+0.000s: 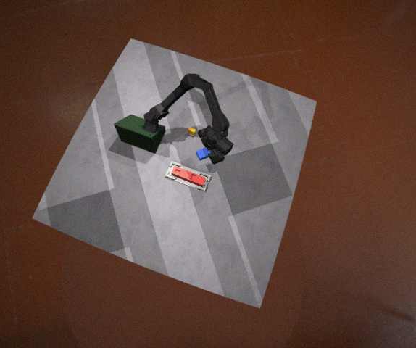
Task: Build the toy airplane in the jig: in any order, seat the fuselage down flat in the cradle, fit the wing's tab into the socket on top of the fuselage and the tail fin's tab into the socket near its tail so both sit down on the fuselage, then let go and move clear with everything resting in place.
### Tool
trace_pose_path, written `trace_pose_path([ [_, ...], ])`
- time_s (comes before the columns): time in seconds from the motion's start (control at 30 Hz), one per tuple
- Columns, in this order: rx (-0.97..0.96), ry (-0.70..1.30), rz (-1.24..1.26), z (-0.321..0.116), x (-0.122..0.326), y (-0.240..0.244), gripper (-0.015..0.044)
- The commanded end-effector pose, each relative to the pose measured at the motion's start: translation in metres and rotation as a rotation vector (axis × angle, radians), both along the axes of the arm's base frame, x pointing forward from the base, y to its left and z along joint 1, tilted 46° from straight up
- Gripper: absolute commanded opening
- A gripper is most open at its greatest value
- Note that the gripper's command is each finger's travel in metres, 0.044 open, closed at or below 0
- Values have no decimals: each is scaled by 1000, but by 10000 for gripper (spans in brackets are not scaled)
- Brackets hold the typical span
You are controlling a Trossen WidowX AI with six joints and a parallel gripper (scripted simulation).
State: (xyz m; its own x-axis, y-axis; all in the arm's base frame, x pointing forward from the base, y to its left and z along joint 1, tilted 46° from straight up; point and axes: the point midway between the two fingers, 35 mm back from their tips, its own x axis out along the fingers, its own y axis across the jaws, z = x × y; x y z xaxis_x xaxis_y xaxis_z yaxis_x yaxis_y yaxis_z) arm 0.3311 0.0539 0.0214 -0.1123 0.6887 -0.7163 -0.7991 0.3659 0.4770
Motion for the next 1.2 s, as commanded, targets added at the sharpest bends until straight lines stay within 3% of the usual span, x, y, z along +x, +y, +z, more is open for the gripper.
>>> trace_pose_path([
  [0.0, 5, -60, 61, -13, 1, -10, 0],
  [1.17, 90, -486, 506, -106, -18, -72, 0],
])
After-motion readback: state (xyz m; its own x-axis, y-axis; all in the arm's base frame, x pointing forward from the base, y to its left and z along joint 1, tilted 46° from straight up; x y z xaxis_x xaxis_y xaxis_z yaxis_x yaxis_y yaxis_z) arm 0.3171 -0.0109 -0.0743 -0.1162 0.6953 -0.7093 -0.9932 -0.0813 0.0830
